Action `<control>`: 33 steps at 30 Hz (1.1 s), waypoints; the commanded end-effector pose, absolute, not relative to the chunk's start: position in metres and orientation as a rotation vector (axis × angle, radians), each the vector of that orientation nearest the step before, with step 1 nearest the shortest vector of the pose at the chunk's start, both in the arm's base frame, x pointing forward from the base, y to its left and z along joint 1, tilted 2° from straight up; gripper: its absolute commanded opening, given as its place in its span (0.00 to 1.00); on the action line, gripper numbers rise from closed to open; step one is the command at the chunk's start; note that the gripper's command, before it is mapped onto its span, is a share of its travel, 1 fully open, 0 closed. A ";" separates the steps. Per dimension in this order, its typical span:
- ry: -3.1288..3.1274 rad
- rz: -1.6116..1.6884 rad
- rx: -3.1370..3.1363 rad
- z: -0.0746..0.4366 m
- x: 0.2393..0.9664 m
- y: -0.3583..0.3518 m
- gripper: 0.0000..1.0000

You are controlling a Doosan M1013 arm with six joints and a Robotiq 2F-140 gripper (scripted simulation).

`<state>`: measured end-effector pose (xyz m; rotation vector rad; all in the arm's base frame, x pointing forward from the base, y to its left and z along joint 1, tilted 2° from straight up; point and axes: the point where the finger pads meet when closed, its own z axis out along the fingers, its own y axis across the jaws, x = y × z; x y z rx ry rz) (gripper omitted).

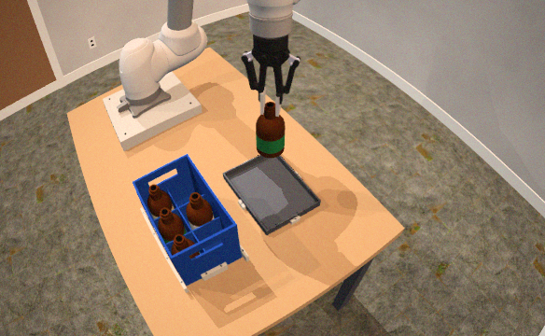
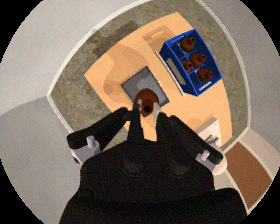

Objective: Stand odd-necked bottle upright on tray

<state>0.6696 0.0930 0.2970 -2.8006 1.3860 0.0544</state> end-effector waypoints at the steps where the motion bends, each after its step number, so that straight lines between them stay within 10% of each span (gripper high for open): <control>1: 1.386 0.054 -2.800 0.297 0.670 0.093 0.00; 33: 1.386 0.054 -2.800 0.255 0.669 0.094 0.00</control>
